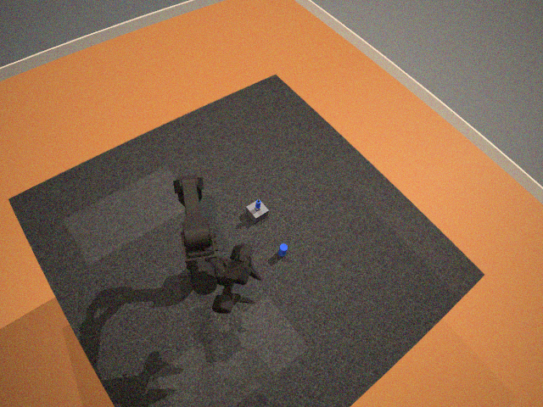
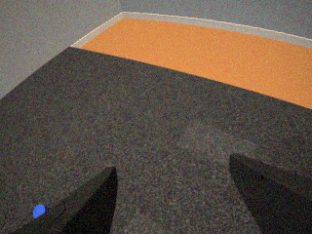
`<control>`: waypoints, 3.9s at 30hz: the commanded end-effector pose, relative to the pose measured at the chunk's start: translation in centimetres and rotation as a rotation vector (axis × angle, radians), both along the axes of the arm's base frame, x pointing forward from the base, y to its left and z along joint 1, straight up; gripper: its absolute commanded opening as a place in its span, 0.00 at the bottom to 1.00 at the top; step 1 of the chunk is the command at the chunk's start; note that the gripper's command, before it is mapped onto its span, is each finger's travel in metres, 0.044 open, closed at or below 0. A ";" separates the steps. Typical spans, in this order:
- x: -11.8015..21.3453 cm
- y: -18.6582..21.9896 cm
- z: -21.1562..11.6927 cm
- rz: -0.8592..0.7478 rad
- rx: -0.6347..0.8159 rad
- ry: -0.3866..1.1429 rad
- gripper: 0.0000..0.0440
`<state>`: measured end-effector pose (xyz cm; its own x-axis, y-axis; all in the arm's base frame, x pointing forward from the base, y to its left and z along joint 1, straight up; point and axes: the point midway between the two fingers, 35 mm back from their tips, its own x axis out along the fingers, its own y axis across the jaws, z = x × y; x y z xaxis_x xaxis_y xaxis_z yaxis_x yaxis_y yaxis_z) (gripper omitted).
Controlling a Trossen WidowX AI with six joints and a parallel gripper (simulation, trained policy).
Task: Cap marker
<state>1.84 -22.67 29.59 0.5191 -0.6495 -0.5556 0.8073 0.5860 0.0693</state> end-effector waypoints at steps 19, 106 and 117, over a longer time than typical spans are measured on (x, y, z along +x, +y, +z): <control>2.4 -2.7 -3.7 0.204 0.159 0.070 0.71; 14.7 -6.8 -15.7 0.611 0.531 0.545 0.70; 16.3 -6.7 -16.2 0.605 0.542 0.599 0.70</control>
<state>17.68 -29.34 13.52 0.2326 0.0514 -0.9712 0.3713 0.9183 0.1375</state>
